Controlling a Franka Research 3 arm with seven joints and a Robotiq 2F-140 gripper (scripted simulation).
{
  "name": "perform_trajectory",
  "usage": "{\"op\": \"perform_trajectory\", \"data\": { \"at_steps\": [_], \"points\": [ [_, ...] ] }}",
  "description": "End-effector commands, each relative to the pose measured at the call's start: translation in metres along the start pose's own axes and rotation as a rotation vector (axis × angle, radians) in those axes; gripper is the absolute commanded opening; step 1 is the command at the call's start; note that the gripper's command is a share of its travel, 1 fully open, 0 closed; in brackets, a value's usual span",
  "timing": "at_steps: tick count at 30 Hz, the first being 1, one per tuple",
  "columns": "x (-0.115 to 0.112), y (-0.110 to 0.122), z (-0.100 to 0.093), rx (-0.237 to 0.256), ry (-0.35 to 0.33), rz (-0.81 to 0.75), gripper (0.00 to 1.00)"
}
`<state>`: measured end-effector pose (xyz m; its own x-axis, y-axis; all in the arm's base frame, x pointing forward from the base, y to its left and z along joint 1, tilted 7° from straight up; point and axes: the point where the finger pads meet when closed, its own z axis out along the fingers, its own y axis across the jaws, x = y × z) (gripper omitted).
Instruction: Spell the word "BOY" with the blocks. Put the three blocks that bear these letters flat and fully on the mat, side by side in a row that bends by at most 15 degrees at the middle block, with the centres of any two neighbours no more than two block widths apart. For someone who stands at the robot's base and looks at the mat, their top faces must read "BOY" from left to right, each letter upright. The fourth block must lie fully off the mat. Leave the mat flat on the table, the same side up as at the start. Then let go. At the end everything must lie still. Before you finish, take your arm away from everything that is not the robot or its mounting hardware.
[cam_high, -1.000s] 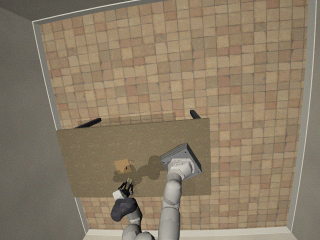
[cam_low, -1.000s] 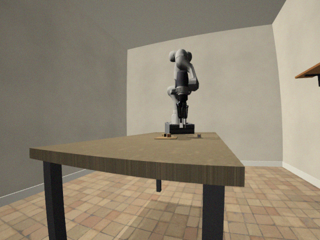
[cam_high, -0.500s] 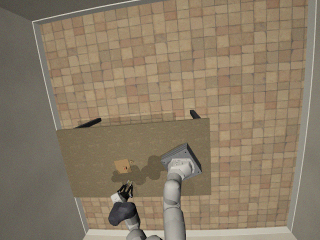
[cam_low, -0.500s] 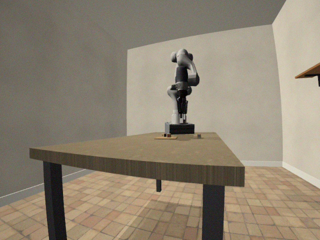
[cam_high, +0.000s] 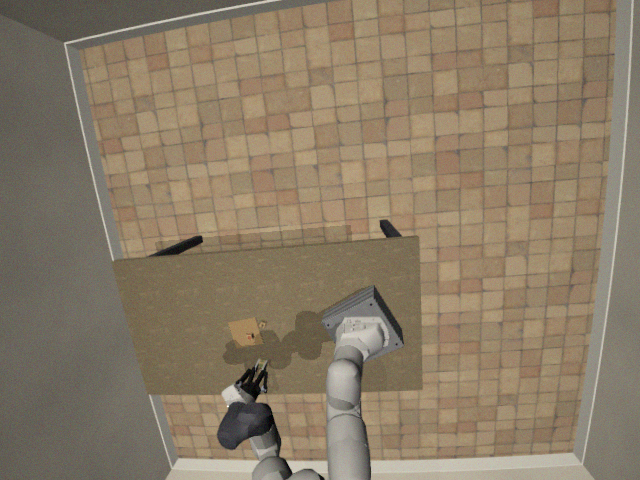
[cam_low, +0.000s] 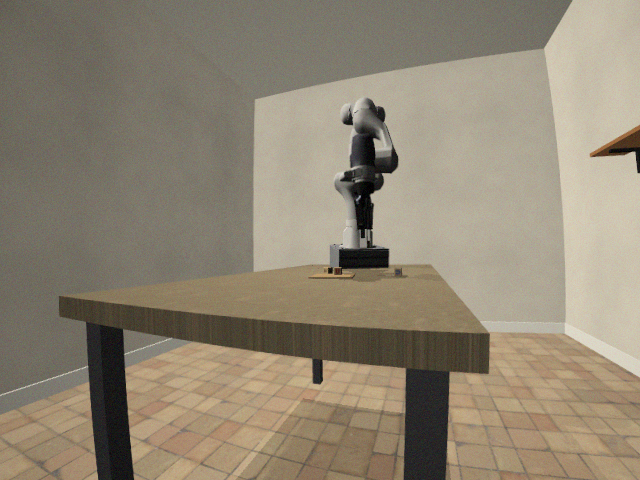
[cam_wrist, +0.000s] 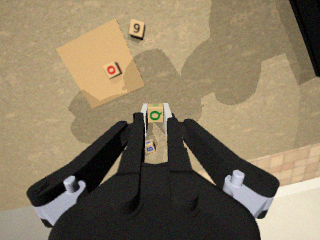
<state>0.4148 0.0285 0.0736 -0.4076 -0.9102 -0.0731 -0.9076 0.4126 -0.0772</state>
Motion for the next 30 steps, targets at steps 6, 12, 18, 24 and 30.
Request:
{"op": "perform_trajectory", "data": {
  "at_steps": [6, 12, 18, 24, 30],
  "points": [
    [-0.0035, -0.0034, -0.0002, 0.011, -0.003, -0.212, 0.13],
    [-0.0037, -0.0034, 0.001, 0.011, -0.003, -0.292, 0.13],
    [-0.0039, -0.0035, 0.0023, 0.011, -0.003, -0.375, 0.13],
    [-0.004, -0.0035, 0.0036, 0.011, -0.003, -0.461, 0.13],
    [-0.0041, -0.0035, 0.0048, 0.011, -0.004, -0.539, 0.13]
  ]
}}
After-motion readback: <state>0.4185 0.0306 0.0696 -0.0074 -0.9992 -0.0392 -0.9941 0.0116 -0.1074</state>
